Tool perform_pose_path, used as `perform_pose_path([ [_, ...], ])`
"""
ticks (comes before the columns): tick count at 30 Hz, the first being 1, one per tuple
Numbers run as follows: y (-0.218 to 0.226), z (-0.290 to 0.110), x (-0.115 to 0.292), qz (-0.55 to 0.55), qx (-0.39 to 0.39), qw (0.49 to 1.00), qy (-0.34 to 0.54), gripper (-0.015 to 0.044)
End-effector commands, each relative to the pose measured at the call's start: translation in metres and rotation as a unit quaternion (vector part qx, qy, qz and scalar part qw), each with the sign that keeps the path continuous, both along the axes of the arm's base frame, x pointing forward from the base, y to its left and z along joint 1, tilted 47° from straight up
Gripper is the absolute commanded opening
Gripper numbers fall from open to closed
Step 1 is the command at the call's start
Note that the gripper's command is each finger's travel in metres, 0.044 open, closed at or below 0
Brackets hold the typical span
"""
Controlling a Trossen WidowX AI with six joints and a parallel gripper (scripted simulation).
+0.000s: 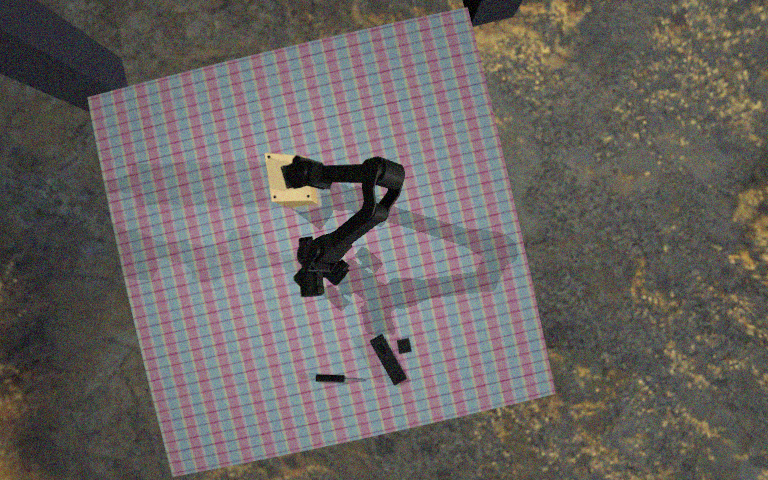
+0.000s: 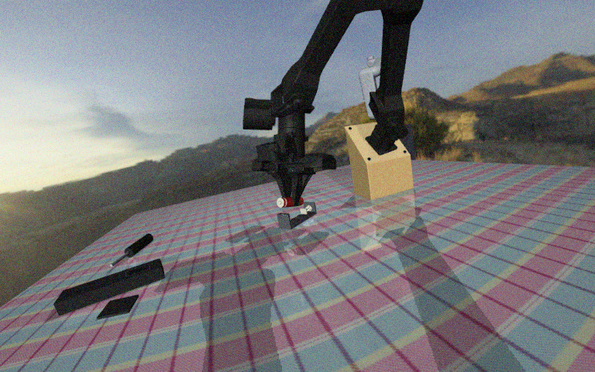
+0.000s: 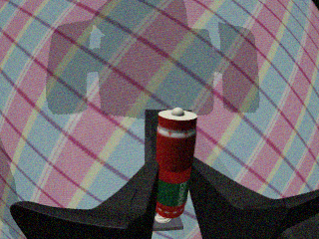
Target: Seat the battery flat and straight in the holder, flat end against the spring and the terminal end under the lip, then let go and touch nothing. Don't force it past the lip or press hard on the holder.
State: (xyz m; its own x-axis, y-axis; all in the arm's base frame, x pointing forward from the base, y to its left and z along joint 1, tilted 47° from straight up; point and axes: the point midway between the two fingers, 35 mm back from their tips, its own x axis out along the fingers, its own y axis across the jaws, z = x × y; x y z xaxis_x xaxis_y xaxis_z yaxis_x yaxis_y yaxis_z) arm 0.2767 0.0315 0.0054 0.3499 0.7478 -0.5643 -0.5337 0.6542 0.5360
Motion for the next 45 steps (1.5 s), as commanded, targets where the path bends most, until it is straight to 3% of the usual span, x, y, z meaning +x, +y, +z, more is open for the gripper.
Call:
perform_pose_path([
  [1, 0.002, -0.001, 0.001, -0.007, 0.007, 1.000, -0.006, 0.0061],
  [45, 0.008, -0.018, -0.002, -0.070, 0.051, 0.994, -0.064, 0.0061],
])
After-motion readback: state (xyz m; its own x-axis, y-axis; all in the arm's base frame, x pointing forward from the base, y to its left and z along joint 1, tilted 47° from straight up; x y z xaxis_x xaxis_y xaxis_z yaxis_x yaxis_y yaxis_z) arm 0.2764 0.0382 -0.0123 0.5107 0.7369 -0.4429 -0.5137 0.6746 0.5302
